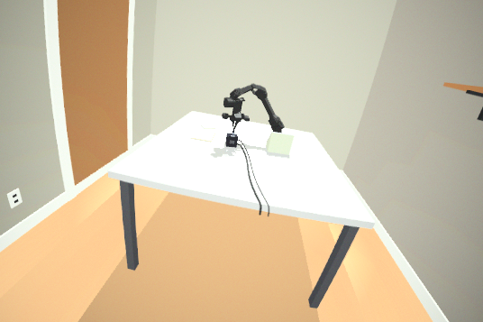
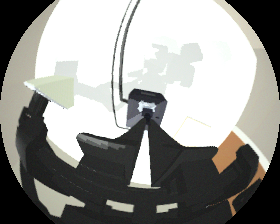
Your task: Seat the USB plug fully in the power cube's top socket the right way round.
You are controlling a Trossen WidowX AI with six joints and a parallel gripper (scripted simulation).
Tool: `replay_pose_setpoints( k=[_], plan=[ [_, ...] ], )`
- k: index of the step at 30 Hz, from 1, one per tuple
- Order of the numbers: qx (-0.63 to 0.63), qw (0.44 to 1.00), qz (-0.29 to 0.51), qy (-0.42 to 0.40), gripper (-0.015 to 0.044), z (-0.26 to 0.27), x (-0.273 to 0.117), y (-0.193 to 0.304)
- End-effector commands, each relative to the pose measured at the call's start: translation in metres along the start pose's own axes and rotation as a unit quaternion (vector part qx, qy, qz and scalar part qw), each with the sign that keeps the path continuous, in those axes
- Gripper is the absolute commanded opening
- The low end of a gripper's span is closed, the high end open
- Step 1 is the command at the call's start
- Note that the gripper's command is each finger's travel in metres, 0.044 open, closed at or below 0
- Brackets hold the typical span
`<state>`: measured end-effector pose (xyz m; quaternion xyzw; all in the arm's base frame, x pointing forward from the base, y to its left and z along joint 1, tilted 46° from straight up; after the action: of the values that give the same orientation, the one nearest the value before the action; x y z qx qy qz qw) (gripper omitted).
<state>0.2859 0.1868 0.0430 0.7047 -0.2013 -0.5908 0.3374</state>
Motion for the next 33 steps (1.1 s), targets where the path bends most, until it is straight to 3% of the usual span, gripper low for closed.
replay_pose_setpoints(
  k=[1, 33],
  plan=[
    [0.002, 1.0, 0.003, 0.001, 0.0, 0.0003, 0.0015, 0.0005],
    [0.01, 1.0, 0.008, 0.002, 0.0, -0.0003, 0.0054, 0.0021]
  ],
)
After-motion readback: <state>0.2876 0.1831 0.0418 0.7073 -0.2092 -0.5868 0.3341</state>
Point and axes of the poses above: the point midway between the two fingers, 35 mm back from their tips, its own x axis out along the fingers, its own z axis across the jaws, y = z × x, the point moved 4 cm from there along -x, back along the fingers, and after that the axes turned 13 degrees about x, right-handed, at the moved point
